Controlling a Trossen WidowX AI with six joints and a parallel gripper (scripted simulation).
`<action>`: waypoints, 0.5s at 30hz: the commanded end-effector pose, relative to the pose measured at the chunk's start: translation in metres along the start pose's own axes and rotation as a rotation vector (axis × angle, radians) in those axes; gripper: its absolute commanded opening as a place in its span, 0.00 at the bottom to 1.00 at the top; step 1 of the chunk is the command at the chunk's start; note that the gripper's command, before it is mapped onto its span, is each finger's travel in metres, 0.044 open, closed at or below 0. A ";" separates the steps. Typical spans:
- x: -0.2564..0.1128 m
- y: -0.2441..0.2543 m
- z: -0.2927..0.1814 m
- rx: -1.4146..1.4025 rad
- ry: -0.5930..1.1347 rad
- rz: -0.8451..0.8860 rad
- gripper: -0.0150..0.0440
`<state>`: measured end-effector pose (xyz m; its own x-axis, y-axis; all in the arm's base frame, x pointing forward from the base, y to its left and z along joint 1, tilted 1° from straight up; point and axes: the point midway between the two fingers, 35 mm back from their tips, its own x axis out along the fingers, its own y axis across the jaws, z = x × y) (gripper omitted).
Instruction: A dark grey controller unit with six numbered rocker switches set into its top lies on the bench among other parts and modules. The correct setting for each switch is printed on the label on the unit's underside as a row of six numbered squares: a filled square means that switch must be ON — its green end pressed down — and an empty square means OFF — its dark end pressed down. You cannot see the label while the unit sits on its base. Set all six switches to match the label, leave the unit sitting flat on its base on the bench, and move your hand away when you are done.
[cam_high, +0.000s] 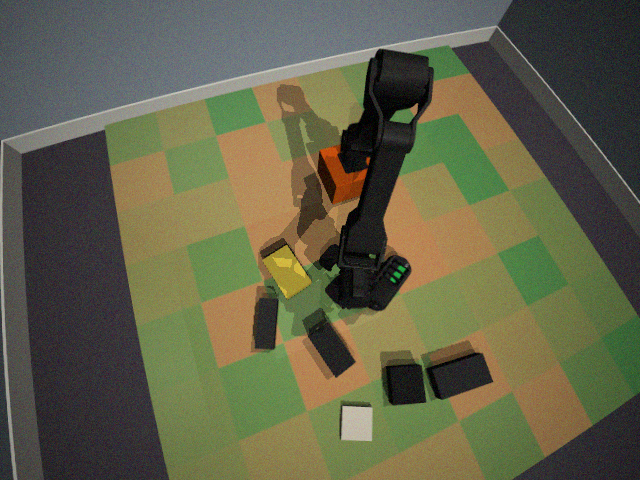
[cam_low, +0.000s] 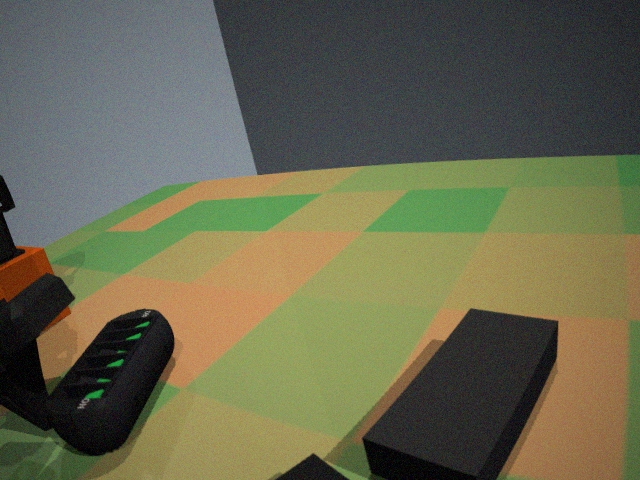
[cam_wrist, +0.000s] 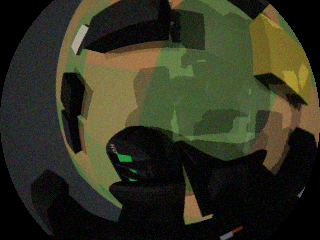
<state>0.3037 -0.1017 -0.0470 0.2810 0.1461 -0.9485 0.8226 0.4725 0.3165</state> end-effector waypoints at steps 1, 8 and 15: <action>0.007 -0.004 -0.003 -0.003 0.009 -0.002 0.25; 0.009 -0.004 -0.003 -0.003 0.010 -0.002 0.25; 0.010 -0.001 -0.003 -0.003 0.010 -0.002 0.25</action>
<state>0.3021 -0.0986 -0.0572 0.2724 0.1518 -0.9501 0.8220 0.4766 0.3118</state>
